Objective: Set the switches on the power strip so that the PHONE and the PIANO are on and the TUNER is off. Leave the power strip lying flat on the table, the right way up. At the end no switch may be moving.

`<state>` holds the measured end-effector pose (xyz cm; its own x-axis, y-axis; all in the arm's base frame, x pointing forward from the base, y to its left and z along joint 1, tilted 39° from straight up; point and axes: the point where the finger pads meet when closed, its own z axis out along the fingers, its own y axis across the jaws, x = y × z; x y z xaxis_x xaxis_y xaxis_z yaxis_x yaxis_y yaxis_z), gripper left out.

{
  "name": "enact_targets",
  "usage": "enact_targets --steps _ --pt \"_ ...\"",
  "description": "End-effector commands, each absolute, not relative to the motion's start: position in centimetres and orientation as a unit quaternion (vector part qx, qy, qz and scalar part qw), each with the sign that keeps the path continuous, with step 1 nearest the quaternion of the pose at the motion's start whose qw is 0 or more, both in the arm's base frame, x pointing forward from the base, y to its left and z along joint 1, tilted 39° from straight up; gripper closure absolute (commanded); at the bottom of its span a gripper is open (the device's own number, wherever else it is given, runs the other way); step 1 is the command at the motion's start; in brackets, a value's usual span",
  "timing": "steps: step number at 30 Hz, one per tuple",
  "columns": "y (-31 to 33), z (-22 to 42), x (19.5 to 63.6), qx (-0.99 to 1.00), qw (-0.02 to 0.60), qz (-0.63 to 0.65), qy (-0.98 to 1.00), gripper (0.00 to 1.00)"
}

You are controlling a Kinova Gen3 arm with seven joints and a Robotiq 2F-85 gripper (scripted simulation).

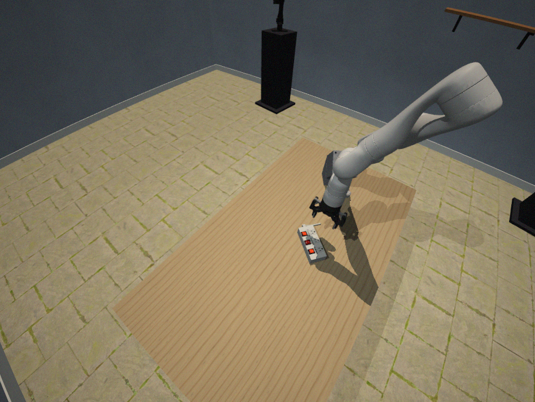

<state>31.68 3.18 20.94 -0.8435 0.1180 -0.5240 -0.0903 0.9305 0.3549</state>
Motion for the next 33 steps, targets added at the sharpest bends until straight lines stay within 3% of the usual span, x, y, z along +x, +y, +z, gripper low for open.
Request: enact_targets --steps 1,16,33 --pt "3.2 20.9 31.7 0.009 0.28 0.187 0.942 0.0" --pt "2.9 20.8 32.3 0.085 0.267 0.21 0.937 0.0" --pt "2.0 19.9 34.2 0.323 0.21 0.278 0.88 0.0"
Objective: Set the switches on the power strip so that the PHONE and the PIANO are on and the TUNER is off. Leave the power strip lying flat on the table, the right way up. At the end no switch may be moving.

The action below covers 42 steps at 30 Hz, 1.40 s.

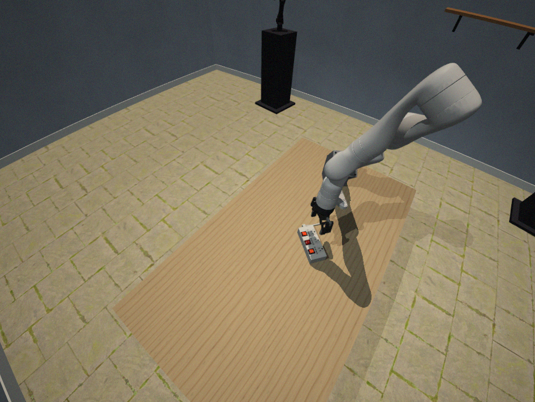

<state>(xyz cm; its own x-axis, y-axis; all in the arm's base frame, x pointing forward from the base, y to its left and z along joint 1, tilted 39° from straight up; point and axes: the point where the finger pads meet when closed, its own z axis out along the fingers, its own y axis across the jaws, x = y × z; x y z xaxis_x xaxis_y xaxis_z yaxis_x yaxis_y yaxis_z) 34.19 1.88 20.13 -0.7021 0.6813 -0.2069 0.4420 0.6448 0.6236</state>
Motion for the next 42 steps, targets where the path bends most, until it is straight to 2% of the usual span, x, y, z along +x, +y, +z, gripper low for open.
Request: enact_targets --steps 1,15,32,42 --pt "1.9 19.8 34.3 0.342 0.204 0.282 0.873 0.0" --pt "0.7 17.9 36.2 0.612 0.101 0.334 0.71 0.0" --pt "-0.3 15.8 37.3 0.794 -0.002 0.341 0.504 0.0" --pt "-0.6 15.0 37.5 0.835 -0.033 0.336 0.434 0.0"
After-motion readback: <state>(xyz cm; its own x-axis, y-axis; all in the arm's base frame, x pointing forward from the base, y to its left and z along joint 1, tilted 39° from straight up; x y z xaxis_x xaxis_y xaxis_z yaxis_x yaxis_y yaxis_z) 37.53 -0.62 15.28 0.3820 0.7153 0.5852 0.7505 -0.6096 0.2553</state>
